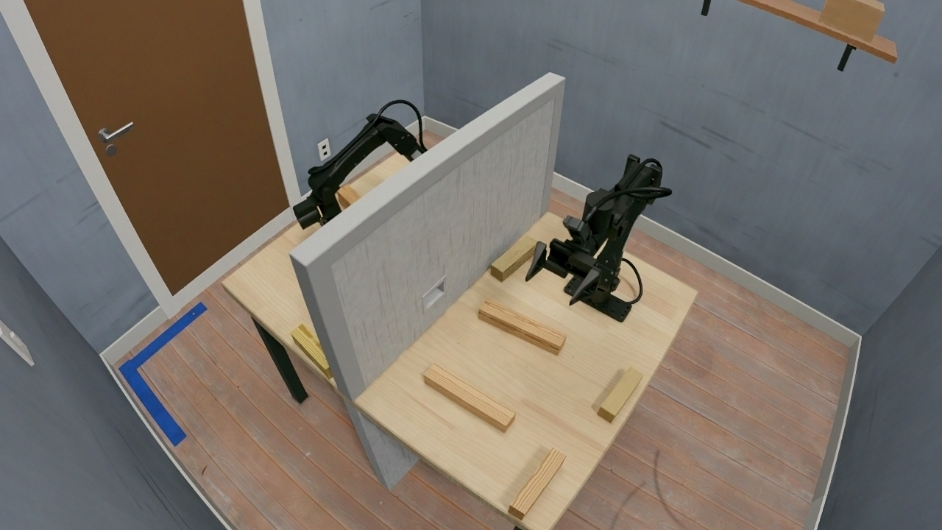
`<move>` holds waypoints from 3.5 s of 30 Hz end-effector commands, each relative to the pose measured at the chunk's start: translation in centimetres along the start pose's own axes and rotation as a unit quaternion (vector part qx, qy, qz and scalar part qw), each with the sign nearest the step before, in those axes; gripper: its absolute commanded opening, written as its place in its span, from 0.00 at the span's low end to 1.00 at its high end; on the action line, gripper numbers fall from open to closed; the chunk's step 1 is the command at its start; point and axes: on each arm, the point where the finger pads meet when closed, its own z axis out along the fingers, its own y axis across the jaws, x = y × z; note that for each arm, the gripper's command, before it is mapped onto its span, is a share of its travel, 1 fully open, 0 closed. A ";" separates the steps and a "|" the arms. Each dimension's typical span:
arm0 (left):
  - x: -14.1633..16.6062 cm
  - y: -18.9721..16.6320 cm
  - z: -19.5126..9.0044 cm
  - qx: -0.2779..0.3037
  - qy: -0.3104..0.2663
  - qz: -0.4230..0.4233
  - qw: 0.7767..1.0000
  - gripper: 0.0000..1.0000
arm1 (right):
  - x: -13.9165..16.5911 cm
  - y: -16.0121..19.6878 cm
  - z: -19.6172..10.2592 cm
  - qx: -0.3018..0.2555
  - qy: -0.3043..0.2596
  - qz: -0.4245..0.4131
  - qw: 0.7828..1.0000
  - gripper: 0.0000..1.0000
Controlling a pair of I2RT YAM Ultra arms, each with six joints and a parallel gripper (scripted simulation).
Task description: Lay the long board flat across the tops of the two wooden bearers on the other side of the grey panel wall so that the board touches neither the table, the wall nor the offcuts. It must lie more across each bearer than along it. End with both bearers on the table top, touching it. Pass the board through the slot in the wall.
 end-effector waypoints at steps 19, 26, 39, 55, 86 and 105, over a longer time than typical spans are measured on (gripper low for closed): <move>-3.0 0.3 -1.4 -0.006 -0.033 -0.005 0.999 1.00 | 0.4 1.3 1.0 -0.028 -0.006 -0.008 1.000 0.78; -3.0 0.3 -1.4 -0.006 -0.033 -0.005 0.999 1.00 | 0.0 1.5 0.4 -0.034 -0.007 -0.003 0.999 0.00; -3.0 0.3 -1.4 -0.006 -0.033 -0.005 0.999 1.00 | 0.3 1.3 -0.4 -0.034 -0.007 -0.003 0.999 0.00; -3.0 0.3 -1.4 -0.006 -0.033 -0.005 0.999 1.00 | 1.9 1.2 -3.4 -0.038 0.005 -0.007 0.999 0.00; -3.0 0.3 -1.4 -0.006 -0.033 -0.005 0.999 1.00 | 6.9 -0.4 -7.8 -0.013 0.019 0.013 1.000 0.00; -3.0 0.3 -1.4 -0.006 -0.033 -0.005 0.999 1.00 | 7.0 1.5 -8.6 -0.063 0.010 -0.026 0.998 0.00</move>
